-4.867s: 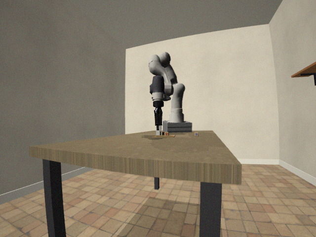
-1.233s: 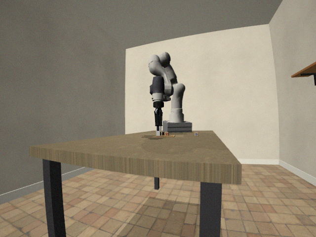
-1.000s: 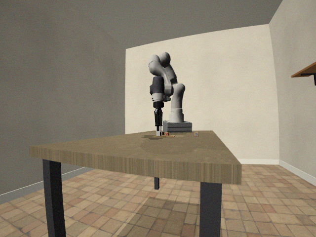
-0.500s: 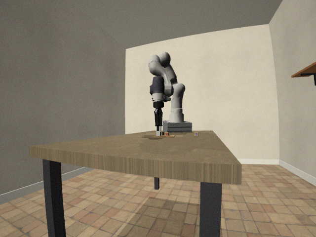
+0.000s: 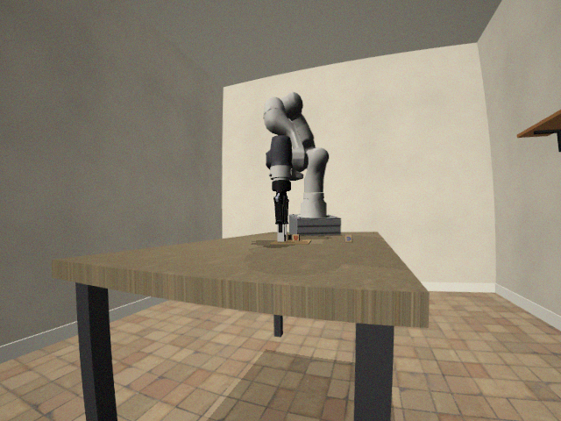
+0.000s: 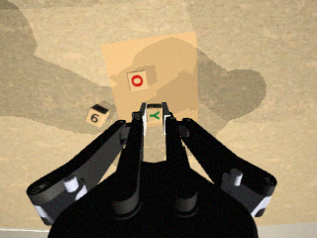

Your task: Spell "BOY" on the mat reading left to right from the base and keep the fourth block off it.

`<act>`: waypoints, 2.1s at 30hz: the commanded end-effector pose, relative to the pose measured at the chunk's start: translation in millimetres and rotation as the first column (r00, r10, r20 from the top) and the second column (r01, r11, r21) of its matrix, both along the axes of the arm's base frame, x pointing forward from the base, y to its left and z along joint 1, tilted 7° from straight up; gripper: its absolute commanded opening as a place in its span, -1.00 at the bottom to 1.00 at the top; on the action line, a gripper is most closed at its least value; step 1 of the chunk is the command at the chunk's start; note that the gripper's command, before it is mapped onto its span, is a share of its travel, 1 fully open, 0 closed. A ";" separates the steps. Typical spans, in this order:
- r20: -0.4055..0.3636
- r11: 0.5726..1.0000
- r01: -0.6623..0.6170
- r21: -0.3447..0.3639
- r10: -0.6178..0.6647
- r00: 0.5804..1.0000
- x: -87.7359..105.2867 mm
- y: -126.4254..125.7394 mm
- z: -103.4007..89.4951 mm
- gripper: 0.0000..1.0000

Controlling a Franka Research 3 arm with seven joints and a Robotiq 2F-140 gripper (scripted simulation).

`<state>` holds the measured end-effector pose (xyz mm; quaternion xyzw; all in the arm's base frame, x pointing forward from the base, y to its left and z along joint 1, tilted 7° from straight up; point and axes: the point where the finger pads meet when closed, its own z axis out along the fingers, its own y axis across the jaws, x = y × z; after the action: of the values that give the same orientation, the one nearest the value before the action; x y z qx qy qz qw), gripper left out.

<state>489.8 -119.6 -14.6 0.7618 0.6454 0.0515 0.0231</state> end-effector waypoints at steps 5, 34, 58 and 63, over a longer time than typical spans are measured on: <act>0.003 1.000 0.001 0.000 -0.001 1.000 1.4 0.3 0.5 -0.69; 0.003 1.000 0.001 0.000 -0.001 1.000 0.3 0.0 10.5 -0.50; 0.003 1.000 0.001 0.000 -0.001 1.000 -8.5 -2.5 89.2 -0.50; 0.003 1.000 0.001 0.000 -0.001 1.000 -8.6 -2.5 89.9 1.00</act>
<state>485.2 -122.1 76.4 0.7665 0.6392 0.0568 0.0279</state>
